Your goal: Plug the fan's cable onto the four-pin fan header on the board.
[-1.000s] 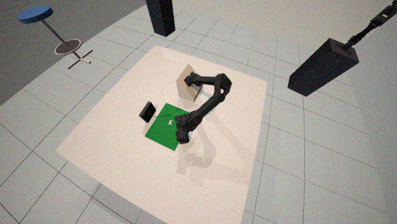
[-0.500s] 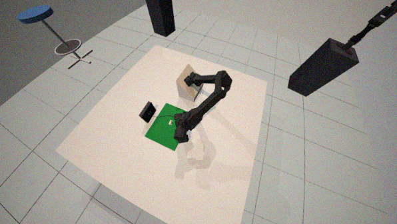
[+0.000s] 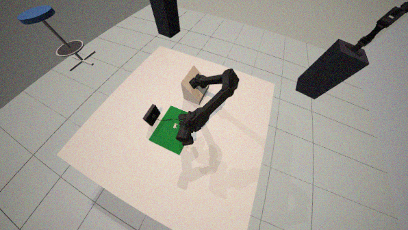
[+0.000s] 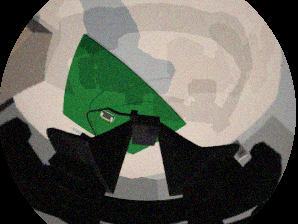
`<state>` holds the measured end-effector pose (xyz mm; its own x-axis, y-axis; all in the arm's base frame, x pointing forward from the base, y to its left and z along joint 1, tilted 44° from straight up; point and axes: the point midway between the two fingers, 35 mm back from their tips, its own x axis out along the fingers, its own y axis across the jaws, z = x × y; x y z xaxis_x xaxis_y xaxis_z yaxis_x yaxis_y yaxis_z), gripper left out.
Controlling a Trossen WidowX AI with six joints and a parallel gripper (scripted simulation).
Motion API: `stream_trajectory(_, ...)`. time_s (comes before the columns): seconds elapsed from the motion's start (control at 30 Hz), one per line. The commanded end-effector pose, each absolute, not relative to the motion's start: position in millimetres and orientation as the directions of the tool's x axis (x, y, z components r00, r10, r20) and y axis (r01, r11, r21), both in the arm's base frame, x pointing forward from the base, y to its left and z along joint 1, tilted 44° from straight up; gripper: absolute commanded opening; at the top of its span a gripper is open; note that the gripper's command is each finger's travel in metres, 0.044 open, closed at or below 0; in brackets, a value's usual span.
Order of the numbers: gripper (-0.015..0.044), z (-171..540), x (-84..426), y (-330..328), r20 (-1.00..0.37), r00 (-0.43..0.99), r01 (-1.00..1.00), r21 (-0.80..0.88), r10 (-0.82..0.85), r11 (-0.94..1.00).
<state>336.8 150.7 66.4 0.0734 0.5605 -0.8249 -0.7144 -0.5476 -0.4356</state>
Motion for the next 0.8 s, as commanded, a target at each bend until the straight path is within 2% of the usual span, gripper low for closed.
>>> stream_trajectory(0.0,0.0,68,339,149,-0.821,0.068,-0.777,-0.399,0.567,-0.486)
stream_trajectory(0.4,0.0,63,348,145,-0.814,0.039,-0.964,-0.183,0.58,-0.193)
stream_trajectory(0.77,0.0,59,355,141,-0.805,0.014,-0.994,0.055,0.593,0.097)
